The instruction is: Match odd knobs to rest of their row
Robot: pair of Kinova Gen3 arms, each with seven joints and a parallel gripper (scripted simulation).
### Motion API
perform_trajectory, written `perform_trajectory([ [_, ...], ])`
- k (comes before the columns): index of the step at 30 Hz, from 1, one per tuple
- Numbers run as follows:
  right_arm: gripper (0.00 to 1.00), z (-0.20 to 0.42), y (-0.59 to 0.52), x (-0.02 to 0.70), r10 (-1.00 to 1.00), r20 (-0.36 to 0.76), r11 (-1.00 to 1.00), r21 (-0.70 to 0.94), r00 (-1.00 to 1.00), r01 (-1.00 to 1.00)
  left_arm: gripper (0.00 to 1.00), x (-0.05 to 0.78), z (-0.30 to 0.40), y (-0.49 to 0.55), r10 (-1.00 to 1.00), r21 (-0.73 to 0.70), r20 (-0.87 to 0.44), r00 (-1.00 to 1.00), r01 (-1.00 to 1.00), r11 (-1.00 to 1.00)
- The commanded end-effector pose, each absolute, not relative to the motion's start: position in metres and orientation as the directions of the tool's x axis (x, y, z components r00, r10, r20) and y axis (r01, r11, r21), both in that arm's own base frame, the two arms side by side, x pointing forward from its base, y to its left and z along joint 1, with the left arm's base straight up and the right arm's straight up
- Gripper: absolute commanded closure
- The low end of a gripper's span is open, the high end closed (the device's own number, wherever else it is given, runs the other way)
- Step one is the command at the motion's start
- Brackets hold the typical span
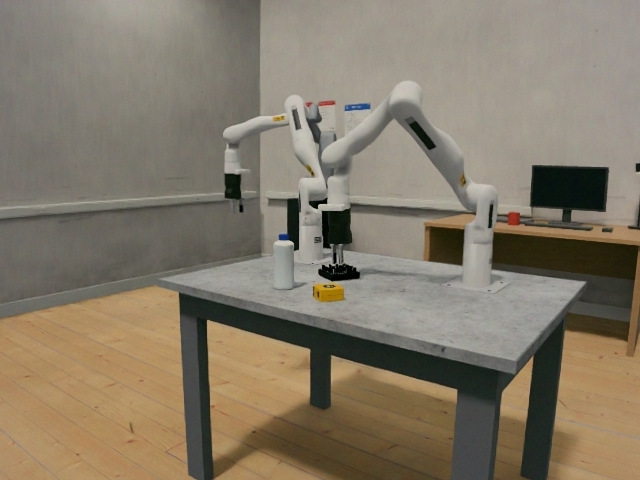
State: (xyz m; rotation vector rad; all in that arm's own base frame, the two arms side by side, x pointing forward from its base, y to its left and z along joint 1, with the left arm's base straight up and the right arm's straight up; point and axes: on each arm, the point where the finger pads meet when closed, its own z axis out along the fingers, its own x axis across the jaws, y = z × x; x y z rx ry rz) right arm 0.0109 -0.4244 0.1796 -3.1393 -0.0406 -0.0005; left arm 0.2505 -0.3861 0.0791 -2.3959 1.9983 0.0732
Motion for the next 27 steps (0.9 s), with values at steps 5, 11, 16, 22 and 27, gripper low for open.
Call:
perform_trajectory([
  [5,0.00,0.1804,-0.4249,0.0110,0.026,0.000,-1.000,0.000,1.000,0.026,0.54,0.2513,0.0798,-0.3800,-0.881,-0.006,-0.059,0.470,-0.882,-0.470],
  [11,0.00,0.1804,-0.4249,0.0110,0.026,0.000,-1.000,0.000,1.000,0.026,0.54,0.2509,0.0804,-0.3775,-0.788,-0.016,-0.061,0.613,-0.790,-0.613],
  [16,0.00,0.1804,-0.4249,0.0110,0.026,0.000,-1.000,0.000,1.000,0.026,0.54,0.2499,0.0819,-0.3756,-0.630,-0.030,-0.057,0.774,-0.632,-0.774],
  [22,0.00,0.1804,-0.4249,0.0110,0.026,0.000,-1.000,0.000,1.000,0.026,0.54,0.2482,0.0843,-0.3755,-0.419,-0.041,-0.047,0.907,-0.421,-0.906],
  [27,0.00,0.1804,-0.4249,0.0110,0.026,0.000,-1.000,0.000,1.000,0.026,0.54,0.2473,0.0857,-0.3763,-0.303,-0.045,-0.040,0.952,-0.305,-0.951],
])
